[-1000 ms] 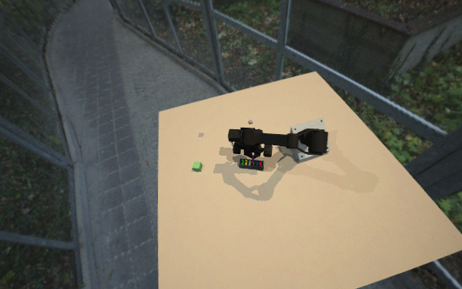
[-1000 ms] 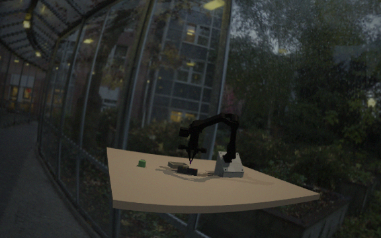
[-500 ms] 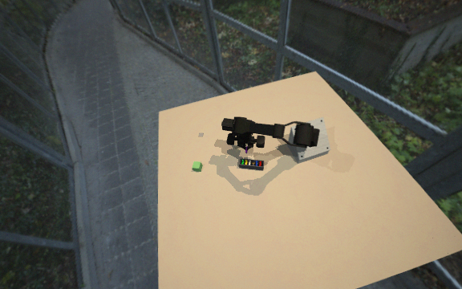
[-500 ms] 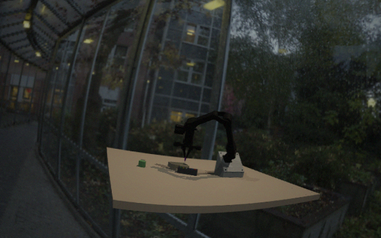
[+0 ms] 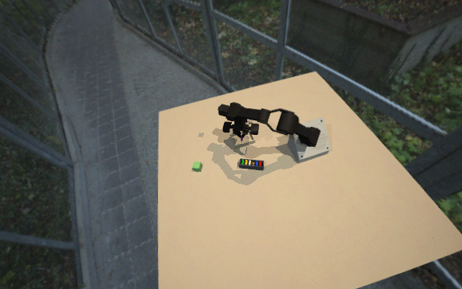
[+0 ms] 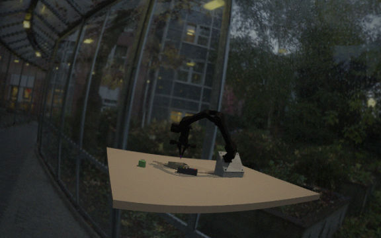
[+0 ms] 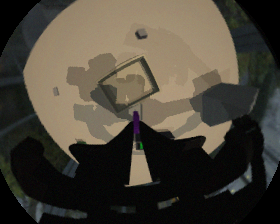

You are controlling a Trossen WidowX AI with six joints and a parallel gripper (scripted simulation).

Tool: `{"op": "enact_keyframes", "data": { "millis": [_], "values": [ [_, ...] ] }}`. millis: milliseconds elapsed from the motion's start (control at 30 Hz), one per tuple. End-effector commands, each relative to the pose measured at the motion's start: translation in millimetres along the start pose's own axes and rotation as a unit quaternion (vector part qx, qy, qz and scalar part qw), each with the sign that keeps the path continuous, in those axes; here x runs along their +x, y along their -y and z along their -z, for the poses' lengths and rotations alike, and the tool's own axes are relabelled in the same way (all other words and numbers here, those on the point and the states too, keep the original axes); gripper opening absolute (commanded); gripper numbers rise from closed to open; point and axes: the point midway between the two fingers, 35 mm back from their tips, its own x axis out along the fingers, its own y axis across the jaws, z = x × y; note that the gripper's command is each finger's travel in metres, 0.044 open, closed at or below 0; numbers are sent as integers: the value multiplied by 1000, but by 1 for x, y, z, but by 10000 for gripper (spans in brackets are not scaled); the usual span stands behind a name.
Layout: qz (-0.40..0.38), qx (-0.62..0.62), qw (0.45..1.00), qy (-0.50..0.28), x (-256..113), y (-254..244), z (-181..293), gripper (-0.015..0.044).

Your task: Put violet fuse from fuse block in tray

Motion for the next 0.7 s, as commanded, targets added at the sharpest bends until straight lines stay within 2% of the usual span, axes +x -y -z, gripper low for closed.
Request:
{"op": "enact_keyframes", "data": {
  "millis": [0, 200, 667],
  "values": [
    [2, -1, 1000, 1, 2, -7, -26, 0],
    [3, -2, 1000, -1, 6, -13, -57, 0],
    [3, -2, 1000, -2, 20, -14, -58, 0]
  ]
}}
